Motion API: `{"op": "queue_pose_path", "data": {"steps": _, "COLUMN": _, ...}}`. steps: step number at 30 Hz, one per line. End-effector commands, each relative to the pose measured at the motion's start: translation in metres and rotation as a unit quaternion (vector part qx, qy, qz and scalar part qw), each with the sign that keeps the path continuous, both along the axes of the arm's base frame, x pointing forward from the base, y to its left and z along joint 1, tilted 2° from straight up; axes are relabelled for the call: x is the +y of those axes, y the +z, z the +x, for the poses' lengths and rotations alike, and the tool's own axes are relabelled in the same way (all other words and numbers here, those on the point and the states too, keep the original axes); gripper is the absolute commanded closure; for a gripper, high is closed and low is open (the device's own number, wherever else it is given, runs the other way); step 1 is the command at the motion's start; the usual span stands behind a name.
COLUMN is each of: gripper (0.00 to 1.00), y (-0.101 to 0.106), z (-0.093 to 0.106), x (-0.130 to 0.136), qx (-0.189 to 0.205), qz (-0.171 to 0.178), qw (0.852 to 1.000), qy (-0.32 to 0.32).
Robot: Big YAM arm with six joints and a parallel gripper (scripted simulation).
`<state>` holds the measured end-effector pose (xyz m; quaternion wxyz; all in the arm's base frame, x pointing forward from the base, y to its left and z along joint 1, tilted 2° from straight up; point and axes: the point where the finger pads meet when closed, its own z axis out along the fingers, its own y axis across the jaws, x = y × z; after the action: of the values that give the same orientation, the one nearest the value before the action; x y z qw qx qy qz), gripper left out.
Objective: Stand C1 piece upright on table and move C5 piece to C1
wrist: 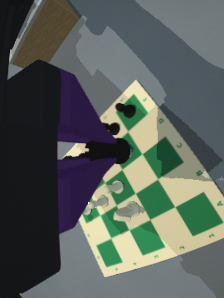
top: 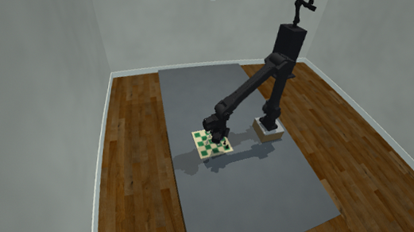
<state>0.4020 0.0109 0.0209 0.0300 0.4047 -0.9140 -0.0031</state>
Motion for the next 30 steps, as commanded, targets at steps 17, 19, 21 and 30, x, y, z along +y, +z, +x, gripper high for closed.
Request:
{"op": "queue_pose_path", "data": {"steps": 17, "gripper": 1.00, "y": 0.023, "z": 0.161, "x": -0.049, "qx": -0.043, "qz": -0.003, "qw": 0.993, "qy": -0.107}}
{"op": "queue_pose_path", "data": {"steps": 19, "gripper": 1.00, "y": 0.047, "z": 0.165, "x": -0.049, "qx": -0.065, "qz": -0.001, "qw": 0.992, "qy": -0.107}}
{"op": "queue_pose_path", "data": {"steps": 21, "gripper": 1.00, "y": 0.047, "z": 0.165, "x": -0.049, "qx": -0.065, "qz": -0.001, "qw": 0.992, "qy": -0.107}}
{"op": "queue_pose_path", "data": {"steps": 30, "gripper": 1.00, "y": 0.032, "z": 0.164, "x": -0.055, "qx": -0.053, "qz": -0.002, "qw": 0.993, "qy": -0.109}}
